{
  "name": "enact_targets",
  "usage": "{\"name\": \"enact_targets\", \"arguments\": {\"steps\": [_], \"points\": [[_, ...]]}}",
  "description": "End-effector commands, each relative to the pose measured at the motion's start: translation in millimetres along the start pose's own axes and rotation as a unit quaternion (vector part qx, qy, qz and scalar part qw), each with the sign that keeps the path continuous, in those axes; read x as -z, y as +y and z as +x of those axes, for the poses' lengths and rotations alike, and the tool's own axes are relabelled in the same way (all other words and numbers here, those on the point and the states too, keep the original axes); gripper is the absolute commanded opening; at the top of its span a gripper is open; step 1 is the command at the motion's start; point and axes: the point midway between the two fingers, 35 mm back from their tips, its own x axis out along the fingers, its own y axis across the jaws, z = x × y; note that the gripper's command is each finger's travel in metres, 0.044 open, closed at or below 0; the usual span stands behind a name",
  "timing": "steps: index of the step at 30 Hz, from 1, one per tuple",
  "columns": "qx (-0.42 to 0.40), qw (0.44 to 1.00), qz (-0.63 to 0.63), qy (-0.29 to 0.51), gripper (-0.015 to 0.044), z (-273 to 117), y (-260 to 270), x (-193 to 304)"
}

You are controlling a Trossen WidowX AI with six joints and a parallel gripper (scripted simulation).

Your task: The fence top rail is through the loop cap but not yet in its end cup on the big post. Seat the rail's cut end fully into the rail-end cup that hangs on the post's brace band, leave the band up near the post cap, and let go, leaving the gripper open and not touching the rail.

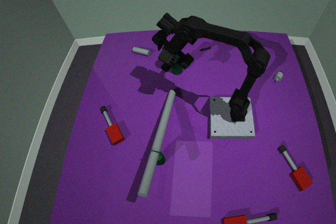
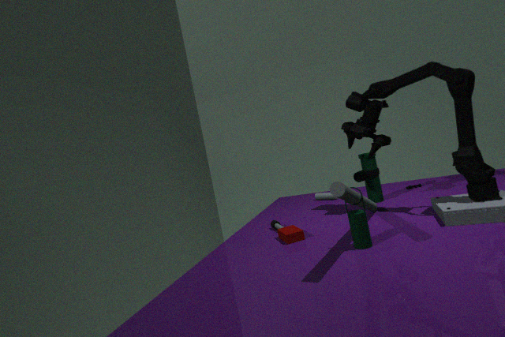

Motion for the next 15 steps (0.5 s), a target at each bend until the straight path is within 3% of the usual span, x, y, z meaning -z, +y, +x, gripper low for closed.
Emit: {"name": "enact_targets", "arguments": {"steps": [1, 7, 15], "points": [[-0.002, 0.999, -0.038, -0.001, 0.0440, 6, -3, 5], [-0.002, 0.999, -0.038, -0.001, 0.0440, 11, -1, 6], [-0.002, 0.999, -0.038, -0.001, 0.0440, 58, 28, 8]]}}
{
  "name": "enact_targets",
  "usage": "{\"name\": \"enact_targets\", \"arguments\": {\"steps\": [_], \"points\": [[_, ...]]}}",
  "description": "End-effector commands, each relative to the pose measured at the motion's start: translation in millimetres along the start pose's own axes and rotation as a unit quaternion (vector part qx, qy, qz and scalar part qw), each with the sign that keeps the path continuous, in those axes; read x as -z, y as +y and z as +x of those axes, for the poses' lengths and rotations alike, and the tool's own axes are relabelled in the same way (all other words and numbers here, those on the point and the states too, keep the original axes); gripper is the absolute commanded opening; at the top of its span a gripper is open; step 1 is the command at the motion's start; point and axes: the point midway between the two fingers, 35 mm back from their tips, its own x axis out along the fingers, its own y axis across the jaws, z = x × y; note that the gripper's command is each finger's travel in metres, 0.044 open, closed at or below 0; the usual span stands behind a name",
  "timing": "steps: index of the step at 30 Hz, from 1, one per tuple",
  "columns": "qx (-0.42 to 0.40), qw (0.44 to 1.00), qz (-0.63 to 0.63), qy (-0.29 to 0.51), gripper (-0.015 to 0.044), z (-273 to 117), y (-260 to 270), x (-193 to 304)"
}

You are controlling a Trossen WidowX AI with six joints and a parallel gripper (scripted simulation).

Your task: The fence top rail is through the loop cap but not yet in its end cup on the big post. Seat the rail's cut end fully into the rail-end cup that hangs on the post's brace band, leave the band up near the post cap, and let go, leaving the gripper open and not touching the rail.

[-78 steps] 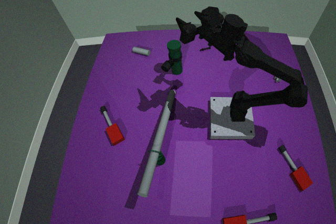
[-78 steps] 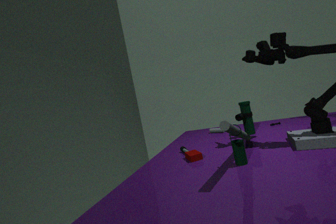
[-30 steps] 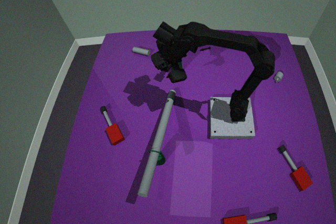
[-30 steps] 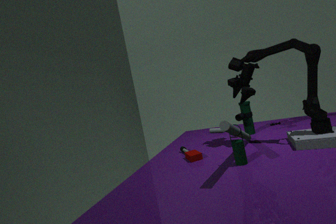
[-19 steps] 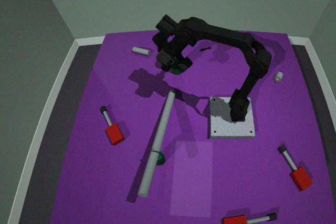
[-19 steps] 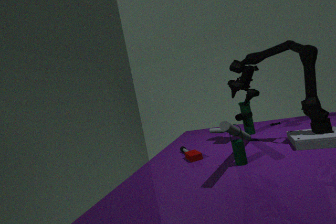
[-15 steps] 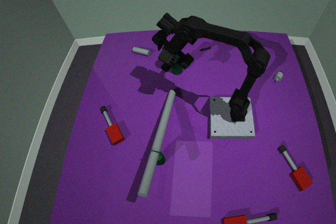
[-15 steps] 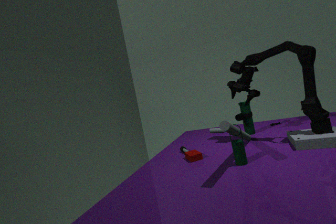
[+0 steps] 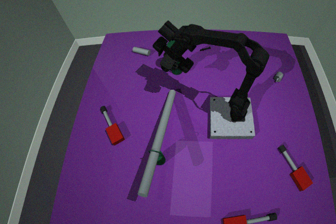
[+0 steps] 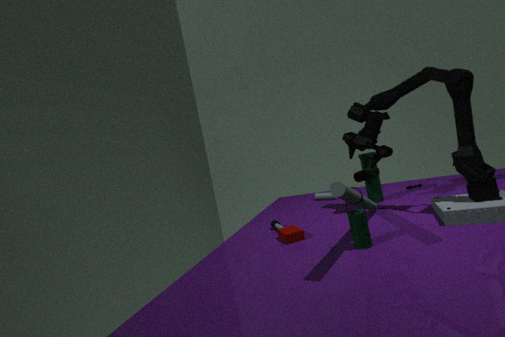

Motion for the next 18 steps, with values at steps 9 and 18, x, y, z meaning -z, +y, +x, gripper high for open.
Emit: {"name": "enact_targets", "arguments": {"steps": [9, 18], "points": [[-0.004, 1.000, -0.004, -0.003, 0.0440, 24, 12, -1], [-0.004, 1.000, -0.004, -0.003, 0.0440, 39, 11, -1]]}}
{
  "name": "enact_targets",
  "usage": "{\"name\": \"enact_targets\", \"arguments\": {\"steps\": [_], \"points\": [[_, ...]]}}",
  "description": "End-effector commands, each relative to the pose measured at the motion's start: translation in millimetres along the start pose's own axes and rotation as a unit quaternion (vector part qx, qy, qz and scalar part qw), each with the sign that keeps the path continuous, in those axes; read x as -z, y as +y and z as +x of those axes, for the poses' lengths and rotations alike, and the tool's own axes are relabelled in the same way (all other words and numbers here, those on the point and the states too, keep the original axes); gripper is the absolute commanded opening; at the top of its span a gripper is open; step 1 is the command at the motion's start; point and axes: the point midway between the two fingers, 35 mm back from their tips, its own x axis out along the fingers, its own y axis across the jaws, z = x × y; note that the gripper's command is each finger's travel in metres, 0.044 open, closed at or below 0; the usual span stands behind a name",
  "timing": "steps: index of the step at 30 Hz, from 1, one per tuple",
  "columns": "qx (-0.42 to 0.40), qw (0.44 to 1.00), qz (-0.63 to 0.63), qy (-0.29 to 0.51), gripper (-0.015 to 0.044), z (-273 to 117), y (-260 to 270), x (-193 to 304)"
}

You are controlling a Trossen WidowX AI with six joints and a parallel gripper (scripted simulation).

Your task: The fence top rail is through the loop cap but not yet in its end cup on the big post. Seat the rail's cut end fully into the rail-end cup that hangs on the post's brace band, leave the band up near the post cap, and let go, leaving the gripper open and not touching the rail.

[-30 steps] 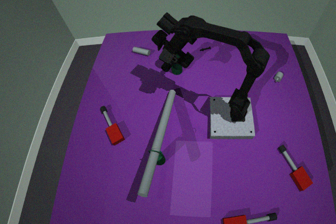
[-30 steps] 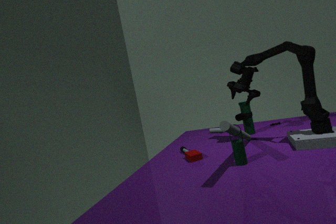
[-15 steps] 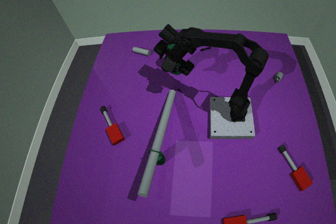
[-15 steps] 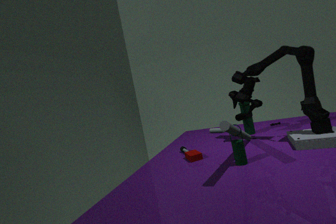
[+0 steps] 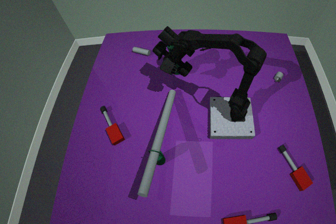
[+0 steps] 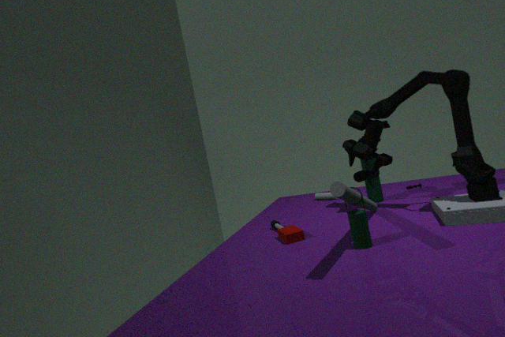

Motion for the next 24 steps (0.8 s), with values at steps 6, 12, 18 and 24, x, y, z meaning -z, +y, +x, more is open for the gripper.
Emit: {"name": "enact_targets", "arguments": {"steps": [6, 12, 18, 24], "points": [[-0.004, 1.000, -0.003, -0.003, 0.0440, 19, 1, -1], [-0.004, 1.000, -0.003, -0.003, 0.0440, 29, 2, -1], [-0.004, 1.000, -0.003, -0.003, 0.0440, 38, 2, -1], [-0.004, 1.000, -0.003, -0.003, 0.0440, 48, 3, -1]]}}
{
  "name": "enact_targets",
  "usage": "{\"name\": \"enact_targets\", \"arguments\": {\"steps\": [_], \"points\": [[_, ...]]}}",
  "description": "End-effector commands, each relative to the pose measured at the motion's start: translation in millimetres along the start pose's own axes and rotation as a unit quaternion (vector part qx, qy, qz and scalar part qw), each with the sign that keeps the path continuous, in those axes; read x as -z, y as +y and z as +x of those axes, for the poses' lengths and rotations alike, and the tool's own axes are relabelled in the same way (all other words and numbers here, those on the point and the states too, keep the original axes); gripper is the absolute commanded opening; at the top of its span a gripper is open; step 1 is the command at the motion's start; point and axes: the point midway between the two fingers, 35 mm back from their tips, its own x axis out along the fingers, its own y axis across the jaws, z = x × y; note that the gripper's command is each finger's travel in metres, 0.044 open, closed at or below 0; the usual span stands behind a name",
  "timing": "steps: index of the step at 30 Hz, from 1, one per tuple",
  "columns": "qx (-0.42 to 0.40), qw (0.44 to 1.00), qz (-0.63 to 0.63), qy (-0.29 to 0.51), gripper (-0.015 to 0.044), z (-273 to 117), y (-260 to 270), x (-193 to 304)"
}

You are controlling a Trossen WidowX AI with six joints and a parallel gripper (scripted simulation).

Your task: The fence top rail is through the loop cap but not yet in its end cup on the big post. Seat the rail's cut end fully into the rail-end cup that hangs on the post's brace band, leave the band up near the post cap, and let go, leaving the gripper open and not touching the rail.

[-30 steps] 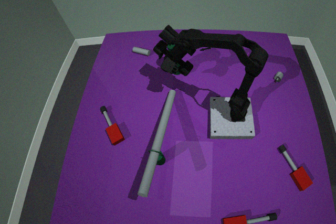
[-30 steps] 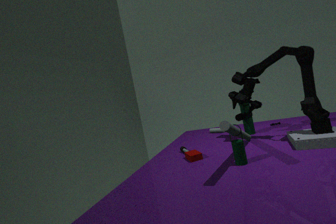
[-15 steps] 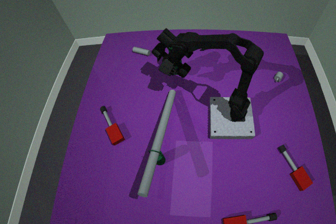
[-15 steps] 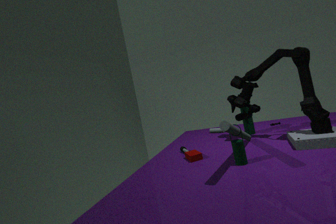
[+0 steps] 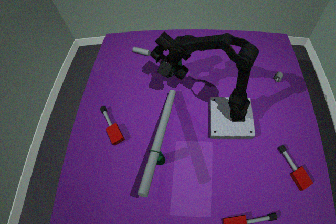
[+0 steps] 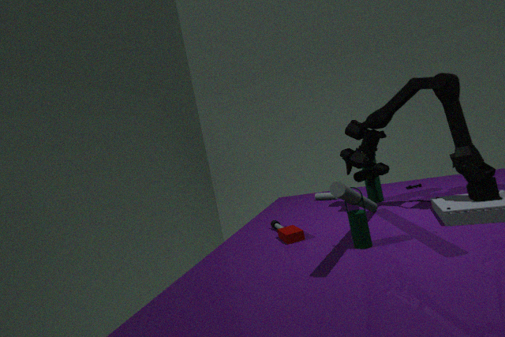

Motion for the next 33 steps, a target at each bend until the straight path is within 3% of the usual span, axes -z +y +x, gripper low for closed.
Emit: {"name": "enact_targets", "arguments": {"steps": [1, 10, 24, 26, 28, 33], "points": [[-0.004, 1.000, -0.003, -0.003, 0.0440, 10.4, 2.3, -1.1], [-0.004, 1.000, -0.003, -0.003, 0.0440, 19.2, 3.2, -1.2], [-0.004, 1.000, -0.003, -0.003, 0.0073, 19.2, 3.2, -1.2], [-0.004, 1.000, -0.003, -0.003, 0.0059, 19.2, 3.2, -1.2], [-0.004, 1.000, -0.008, -0.006, 0.0007, 18.6, 4.2, -1.1], [-0.004, 0.999, -0.028, -0.018, 0.0000, 16.6, 7.8, -1.0]]}}
